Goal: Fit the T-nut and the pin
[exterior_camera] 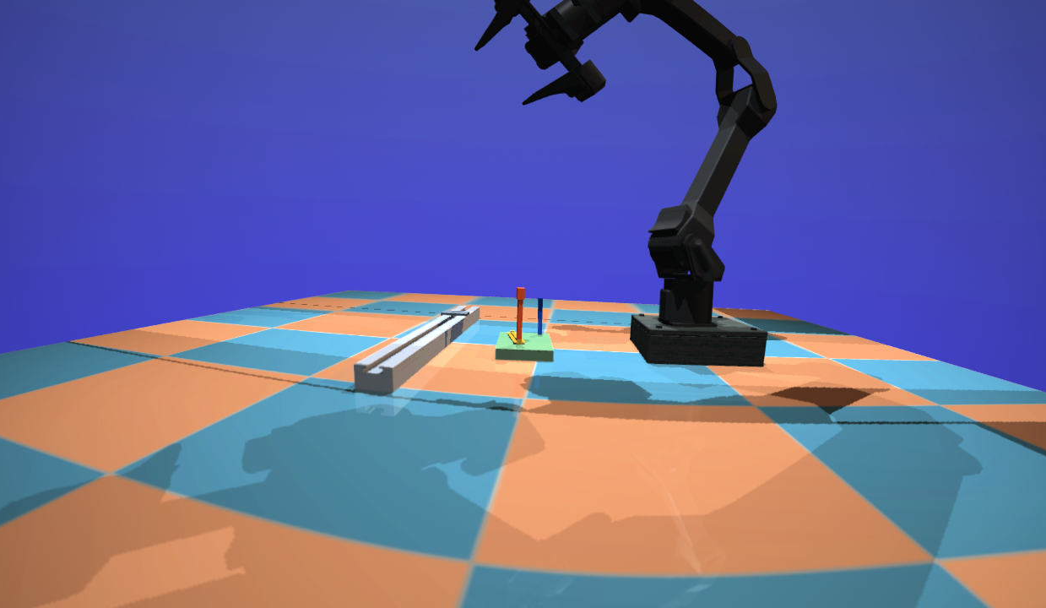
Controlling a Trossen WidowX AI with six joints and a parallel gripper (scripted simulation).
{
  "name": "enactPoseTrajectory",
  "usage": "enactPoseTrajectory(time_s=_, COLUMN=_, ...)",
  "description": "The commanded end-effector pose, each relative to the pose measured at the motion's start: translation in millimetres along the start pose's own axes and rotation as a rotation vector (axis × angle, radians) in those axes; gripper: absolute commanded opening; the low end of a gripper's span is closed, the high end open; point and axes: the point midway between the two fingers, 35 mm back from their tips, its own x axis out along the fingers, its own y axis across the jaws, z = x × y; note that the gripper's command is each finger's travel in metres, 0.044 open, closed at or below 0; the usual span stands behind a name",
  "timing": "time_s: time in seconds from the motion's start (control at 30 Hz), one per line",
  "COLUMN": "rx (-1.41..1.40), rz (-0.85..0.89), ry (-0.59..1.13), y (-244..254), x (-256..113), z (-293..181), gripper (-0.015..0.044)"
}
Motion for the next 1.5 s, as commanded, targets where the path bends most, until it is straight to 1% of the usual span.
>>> enactPoseTrajectory(time_s=0.0, rx=0.013, rz=-0.285, ry=-0.043, y=-44.6, x=59.2, z=-2.3, gripper=0.044)
enactPoseTrajectory(time_s=0.17, rx=0.006, rz=-0.618, ry=-0.107, y=-107.9, x=107.4, z=-2.9, gripper=0.044)
enactPoseTrajectory(time_s=0.23, rx=-0.004, rz=-0.754, ry=-0.137, y=-135.8, x=119.7, z=-2.4, gripper=0.044)
enactPoseTrajectory(time_s=0.27, rx=-0.007, rz=-0.783, ry=-0.144, y=-141.9, x=121.8, z=-2.3, gripper=0.044)
enactPoseTrajectory(time_s=0.63, rx=-0.007, rz=-0.79, ry=-0.145, y=-143.4, x=122.4, z=-9.3, gripper=0.044)
enactPoseTrajectory(time_s=0.93, rx=-0.007, rz=-0.79, ry=-0.145, y=-181.3, x=161.0, z=-17.4, gripper=0.044)
enactPoseTrajectory(time_s=1.47, rx=-0.007, rz=-0.79, ry=-0.145, y=-194.6, x=175.3, z=-22.3, gripper=0.044)
